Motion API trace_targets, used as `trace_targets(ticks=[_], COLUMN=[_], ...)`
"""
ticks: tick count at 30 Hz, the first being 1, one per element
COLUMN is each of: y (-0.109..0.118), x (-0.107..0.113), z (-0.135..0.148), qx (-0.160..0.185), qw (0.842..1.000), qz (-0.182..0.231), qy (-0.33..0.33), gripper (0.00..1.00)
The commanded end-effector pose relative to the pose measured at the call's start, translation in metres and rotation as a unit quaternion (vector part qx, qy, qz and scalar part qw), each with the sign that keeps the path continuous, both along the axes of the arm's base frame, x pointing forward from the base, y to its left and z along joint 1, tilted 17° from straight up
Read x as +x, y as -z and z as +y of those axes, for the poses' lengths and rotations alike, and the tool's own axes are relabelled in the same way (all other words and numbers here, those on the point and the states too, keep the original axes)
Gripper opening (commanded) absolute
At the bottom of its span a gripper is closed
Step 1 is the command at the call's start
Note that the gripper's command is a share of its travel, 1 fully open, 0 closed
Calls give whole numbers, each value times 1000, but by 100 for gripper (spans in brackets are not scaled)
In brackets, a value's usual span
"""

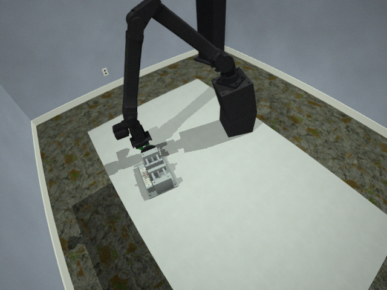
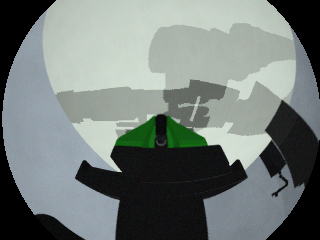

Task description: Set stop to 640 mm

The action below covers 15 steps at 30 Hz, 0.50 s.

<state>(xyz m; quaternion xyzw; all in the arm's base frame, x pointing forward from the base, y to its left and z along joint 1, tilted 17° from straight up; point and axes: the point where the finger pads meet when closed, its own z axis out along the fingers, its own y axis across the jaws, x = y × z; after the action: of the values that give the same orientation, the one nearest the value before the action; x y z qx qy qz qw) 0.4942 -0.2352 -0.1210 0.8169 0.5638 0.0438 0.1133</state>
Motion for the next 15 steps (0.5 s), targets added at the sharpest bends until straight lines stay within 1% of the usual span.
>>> trace_targets(ticks=[1, 9, 15], y=[-45, -49, -56], x=[47, 48, 55], z=[-13, -12, -15], qx=[-24, -22, -25], qw=[998, 999, 998], qz=[-53, -47, -56], qy=[-2, -2, -2], gripper=[6, 6, 6])
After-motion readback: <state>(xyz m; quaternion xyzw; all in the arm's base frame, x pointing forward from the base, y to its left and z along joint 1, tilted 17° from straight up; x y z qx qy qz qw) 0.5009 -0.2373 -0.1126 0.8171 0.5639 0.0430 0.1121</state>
